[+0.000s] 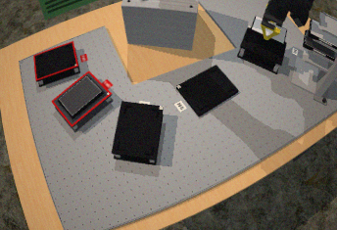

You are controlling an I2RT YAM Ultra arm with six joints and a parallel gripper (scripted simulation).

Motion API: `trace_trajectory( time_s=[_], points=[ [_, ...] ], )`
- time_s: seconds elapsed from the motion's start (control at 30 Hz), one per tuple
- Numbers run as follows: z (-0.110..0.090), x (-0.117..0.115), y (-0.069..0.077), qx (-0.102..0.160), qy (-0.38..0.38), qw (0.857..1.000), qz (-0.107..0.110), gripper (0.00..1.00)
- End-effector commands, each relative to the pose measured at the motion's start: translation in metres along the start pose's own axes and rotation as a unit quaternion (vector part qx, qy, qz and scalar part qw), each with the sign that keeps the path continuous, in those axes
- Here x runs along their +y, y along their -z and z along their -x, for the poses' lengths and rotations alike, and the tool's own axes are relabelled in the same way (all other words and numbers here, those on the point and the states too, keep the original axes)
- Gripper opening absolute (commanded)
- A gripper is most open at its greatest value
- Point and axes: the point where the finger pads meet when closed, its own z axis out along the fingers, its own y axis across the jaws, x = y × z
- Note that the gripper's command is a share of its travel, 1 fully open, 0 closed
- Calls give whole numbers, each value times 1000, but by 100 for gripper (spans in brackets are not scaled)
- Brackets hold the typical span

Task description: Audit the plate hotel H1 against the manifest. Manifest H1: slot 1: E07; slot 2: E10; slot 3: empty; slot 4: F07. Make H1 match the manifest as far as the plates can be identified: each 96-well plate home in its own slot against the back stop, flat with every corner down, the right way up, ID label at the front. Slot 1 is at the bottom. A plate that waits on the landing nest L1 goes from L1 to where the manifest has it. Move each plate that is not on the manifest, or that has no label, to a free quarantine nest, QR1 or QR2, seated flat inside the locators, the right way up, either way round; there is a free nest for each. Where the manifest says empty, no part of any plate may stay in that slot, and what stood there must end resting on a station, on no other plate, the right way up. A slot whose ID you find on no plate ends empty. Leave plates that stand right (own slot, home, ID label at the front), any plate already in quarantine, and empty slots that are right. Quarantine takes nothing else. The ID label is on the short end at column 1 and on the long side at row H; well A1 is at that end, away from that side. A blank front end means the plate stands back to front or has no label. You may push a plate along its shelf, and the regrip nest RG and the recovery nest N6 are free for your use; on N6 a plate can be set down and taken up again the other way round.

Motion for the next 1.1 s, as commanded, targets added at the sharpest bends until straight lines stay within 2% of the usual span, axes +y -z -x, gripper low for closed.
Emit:
trace_trajectory(
  time_s=[0.0,0.27,1.07],
  points=[
    [19,5,21,-33,-3,999,5,86],
    [19,5,21,-33,-3,999,5,86],
    [14,4,80,-29,-2,1000,4,86]
  ],
)
